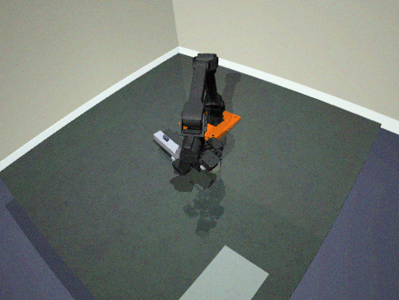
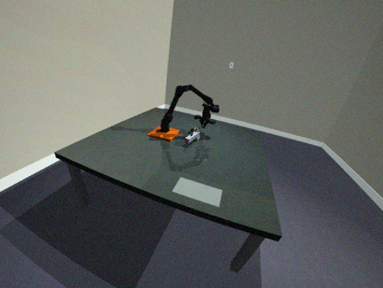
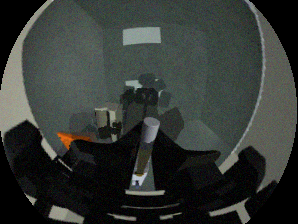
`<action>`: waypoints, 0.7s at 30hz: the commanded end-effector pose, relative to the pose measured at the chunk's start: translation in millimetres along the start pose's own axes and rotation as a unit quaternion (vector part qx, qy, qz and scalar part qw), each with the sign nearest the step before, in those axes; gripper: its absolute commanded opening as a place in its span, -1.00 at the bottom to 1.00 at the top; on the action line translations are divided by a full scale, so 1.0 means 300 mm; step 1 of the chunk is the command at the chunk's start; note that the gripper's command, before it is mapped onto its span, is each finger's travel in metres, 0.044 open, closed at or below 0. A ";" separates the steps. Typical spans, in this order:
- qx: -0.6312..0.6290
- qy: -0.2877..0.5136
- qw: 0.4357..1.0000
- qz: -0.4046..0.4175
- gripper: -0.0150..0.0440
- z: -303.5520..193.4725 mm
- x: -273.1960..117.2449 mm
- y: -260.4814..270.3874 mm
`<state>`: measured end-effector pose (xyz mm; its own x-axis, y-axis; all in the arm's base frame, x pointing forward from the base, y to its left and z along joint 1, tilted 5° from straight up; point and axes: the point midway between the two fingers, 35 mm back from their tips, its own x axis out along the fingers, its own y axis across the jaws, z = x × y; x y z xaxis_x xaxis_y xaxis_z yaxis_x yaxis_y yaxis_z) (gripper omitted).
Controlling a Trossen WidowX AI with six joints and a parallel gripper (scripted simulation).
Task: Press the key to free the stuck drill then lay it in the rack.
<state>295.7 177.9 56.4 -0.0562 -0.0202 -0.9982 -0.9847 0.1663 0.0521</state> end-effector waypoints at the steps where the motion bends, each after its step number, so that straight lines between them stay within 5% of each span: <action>1: -0.001 -0.002 1.000 -0.002 -0.49 0.004 -0.010 -0.003; 21: -0.001 -0.003 1.000 -0.001 -0.49 0.015 -0.015 0.029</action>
<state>295.0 181.7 61.2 -0.0507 -0.0175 -0.9986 -0.9855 0.1631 0.0472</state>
